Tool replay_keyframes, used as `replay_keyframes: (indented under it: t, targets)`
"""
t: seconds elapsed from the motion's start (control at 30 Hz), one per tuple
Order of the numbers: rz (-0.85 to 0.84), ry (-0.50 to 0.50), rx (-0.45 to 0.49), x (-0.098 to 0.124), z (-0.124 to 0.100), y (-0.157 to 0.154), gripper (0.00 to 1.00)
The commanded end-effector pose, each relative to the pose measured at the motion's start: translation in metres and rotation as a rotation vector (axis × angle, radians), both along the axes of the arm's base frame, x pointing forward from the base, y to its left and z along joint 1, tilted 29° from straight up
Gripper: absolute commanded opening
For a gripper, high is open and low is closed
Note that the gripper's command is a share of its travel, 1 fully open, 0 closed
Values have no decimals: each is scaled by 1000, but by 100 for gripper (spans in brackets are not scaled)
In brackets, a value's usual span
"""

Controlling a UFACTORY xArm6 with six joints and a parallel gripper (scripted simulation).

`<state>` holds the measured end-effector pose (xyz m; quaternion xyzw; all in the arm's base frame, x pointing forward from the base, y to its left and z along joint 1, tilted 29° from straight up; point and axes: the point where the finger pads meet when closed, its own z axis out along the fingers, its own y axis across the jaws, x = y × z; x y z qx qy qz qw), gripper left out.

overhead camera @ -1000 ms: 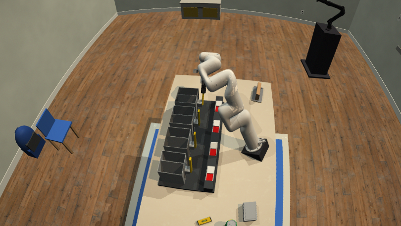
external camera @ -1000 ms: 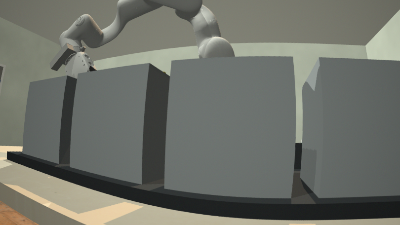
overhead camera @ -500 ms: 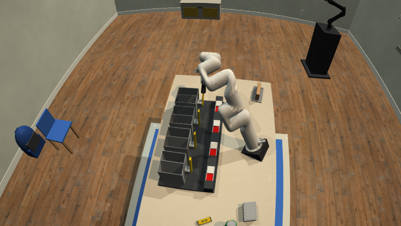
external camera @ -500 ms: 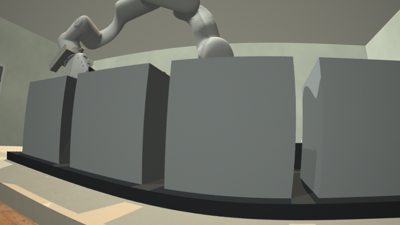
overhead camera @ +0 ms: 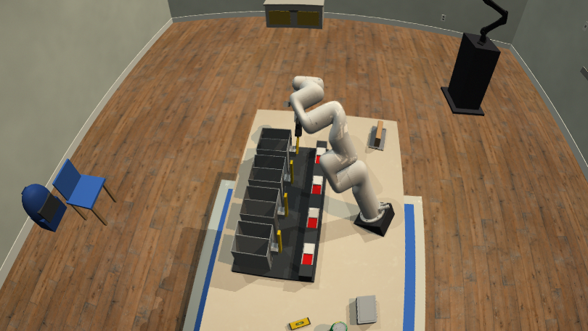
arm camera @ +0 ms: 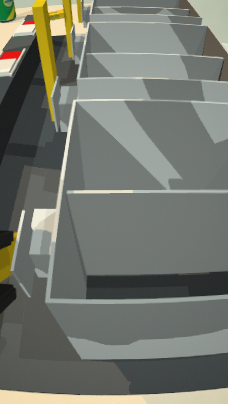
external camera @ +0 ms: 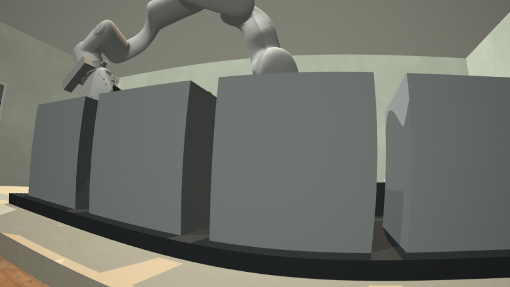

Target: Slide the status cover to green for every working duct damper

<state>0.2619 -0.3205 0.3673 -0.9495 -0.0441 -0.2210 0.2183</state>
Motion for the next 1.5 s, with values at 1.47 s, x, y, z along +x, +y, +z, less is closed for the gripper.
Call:
replay_keyframes:
  t: [1.47]
  targets:
    - [0,-2,-4,-8,17,-8,39]
